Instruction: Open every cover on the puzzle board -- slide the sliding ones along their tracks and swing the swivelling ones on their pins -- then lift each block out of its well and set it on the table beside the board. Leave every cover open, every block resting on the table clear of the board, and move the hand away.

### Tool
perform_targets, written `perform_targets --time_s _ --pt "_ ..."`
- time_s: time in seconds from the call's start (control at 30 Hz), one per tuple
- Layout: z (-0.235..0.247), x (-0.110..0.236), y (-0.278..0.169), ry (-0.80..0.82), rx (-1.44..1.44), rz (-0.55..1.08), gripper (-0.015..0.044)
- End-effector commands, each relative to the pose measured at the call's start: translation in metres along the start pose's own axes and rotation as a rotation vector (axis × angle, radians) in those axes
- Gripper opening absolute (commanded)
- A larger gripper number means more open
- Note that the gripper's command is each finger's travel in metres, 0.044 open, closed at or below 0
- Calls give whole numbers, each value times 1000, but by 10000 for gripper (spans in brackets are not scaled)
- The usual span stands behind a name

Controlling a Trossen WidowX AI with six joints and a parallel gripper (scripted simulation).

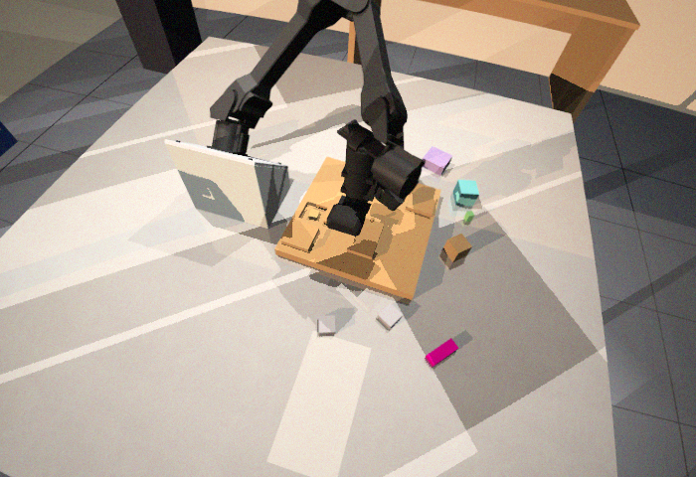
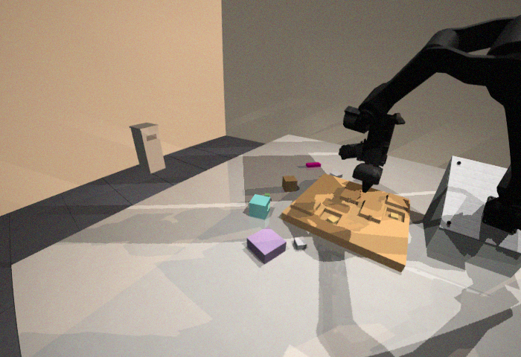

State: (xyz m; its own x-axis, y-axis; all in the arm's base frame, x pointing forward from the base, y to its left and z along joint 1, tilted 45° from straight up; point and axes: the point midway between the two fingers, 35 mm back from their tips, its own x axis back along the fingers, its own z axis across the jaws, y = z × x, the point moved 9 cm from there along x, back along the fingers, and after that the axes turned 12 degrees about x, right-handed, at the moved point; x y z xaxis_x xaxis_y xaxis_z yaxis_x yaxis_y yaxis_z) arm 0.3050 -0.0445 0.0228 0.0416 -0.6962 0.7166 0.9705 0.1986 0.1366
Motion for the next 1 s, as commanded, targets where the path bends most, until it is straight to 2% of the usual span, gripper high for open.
perform_targets --time_s 0.0,0.97 --pt "1 -7 -1 8 -7 4 0" --pt "2 -32 -3 11 -7 4 0"
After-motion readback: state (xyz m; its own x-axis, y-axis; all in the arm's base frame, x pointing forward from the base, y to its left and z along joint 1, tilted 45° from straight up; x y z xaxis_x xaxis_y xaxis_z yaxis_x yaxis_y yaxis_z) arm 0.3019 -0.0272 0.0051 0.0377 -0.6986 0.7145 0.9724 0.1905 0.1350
